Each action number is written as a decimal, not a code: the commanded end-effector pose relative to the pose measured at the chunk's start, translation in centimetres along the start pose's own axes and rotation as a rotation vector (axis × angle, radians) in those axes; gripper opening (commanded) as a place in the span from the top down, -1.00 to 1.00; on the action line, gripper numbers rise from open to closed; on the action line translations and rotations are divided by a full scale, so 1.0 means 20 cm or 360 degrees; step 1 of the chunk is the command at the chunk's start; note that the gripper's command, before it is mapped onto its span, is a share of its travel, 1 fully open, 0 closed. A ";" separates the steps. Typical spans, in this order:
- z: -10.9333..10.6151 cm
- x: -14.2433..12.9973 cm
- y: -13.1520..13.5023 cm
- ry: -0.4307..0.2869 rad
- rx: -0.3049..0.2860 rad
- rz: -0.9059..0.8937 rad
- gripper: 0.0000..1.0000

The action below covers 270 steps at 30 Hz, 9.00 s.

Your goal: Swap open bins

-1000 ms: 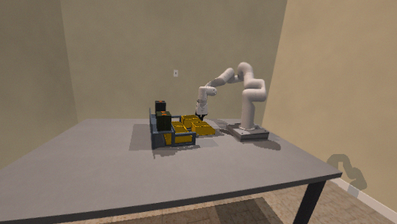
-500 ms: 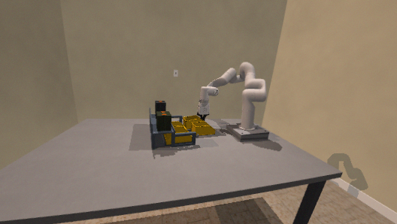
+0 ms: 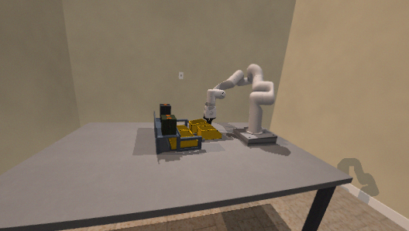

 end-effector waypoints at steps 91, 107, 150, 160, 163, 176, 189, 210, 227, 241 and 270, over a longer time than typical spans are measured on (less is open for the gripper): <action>0.11 0.00 0.00 0.0003 0.0003 -0.0001 -0.89; 0.10 0.00 0.00 0.0003 0.0003 -0.0001 -0.89; -0.25 0.00 0.00 0.0003 0.0003 -0.0001 -0.89; -0.29 0.00 0.00 0.0003 0.0003 -0.0001 -0.89; -0.29 0.00 0.00 0.0003 0.0003 -0.0001 -0.89; -0.29 0.00 0.00 0.0003 0.0003 -0.0001 1.00; -0.29 0.00 0.00 0.0003 0.0003 -0.0001 1.00; -0.32 -0.02 -0.06 0.0008 0.0002 -0.0306 1.00; -0.52 -0.21 -0.39 0.0040 0.0007 -0.1886 1.00; -0.54 -0.24 -0.43 0.0005 0.0000 -0.2500 0.49; -0.54 -0.24 -0.43 0.0005 0.0000 -0.2500 0.49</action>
Point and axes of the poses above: the point where the finger pads meet when closed, its own z axis out along the fingers, its own y axis across the jaws, x = y × z, the point moved 8 cm from there along -z, back along the fingers, and after that the axes turned 2 degrees about -z, right-handed, at the moved point
